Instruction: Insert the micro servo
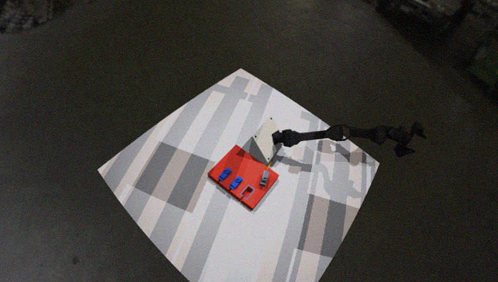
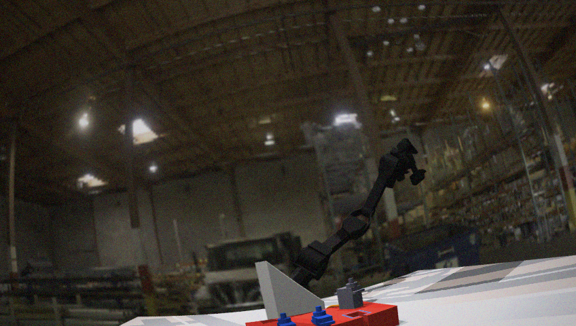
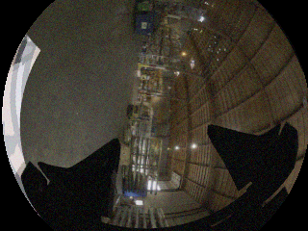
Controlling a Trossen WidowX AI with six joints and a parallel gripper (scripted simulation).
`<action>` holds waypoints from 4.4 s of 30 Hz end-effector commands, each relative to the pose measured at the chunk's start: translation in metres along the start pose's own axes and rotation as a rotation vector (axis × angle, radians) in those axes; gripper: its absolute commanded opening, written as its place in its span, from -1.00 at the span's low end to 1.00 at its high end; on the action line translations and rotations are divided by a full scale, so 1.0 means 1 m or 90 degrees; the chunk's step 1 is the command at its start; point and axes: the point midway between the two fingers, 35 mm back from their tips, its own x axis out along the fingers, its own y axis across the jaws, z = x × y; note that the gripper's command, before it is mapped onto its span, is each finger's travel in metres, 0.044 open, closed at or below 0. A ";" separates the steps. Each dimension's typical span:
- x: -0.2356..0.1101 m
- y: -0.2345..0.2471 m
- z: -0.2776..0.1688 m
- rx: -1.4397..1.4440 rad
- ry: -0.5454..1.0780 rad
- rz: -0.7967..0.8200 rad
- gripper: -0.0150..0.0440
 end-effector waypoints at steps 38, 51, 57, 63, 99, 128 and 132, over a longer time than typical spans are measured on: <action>-0.078 -0.048 -0.151 0.267 0.261 -0.178 1.00; -0.127 -0.057 -0.208 0.365 0.351 -0.277 1.00; -0.154 -0.056 -0.237 0.438 0.398 -0.329 1.00; -0.166 -0.054 -0.247 0.457 0.419 -0.347 1.00; -0.404 0.029 -0.370 0.881 0.751 -0.809 1.00; -0.575 0.151 -0.348 1.105 0.918 -1.371 1.00; -0.594 0.168 -0.338 1.116 0.930 -1.464 1.00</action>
